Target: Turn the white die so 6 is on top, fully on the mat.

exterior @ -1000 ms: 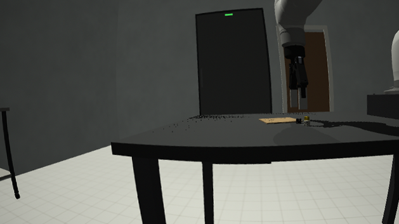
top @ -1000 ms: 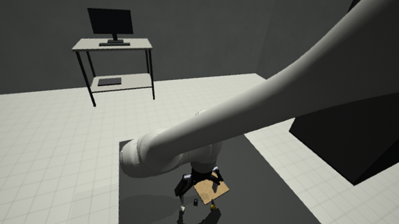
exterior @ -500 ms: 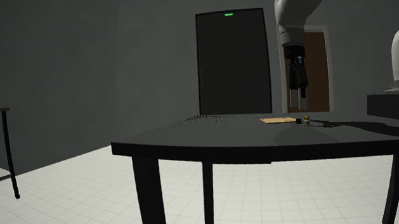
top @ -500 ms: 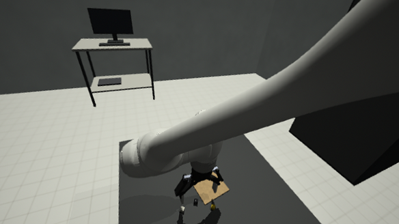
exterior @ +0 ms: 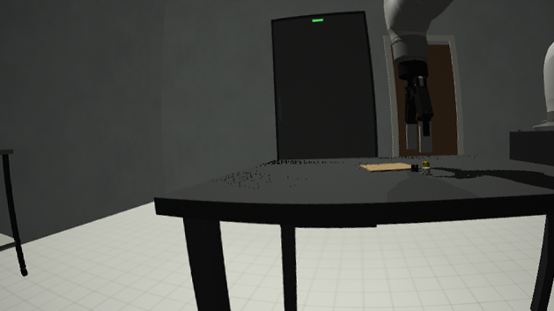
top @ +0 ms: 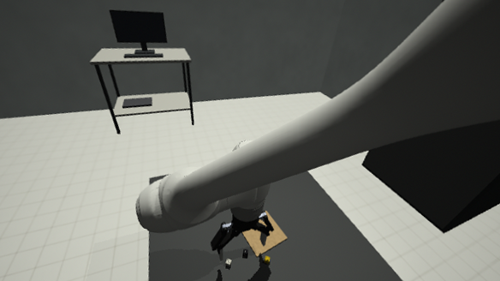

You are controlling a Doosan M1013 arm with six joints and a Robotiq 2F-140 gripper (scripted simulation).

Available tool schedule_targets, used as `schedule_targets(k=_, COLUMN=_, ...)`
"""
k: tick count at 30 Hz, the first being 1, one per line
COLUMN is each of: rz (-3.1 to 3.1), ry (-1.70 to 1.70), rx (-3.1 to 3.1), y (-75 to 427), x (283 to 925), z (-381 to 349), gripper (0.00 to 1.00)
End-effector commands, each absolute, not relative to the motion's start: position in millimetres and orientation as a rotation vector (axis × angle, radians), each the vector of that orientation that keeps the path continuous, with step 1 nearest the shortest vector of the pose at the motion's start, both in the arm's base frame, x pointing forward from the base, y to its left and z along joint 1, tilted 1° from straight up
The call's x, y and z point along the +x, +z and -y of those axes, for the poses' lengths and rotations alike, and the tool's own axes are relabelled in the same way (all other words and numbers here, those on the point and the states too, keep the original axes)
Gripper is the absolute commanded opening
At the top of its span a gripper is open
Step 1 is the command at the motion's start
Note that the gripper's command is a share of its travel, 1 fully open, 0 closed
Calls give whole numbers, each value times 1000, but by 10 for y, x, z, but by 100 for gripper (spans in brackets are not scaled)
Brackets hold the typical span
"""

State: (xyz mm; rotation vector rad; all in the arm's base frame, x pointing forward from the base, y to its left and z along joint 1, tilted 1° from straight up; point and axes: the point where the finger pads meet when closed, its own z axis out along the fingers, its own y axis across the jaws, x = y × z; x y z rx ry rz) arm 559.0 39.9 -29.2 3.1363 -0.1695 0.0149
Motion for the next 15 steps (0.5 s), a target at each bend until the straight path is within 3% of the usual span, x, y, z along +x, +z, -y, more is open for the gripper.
schedule_targets(k=1, rz=169, ry=15, rx=3136, y=-291, x=5581, z=-526, gripper=100)
schedule_targets(k=15, rz=169, ry=15, rx=3136, y=-292, x=5557, z=-804, gripper=100)
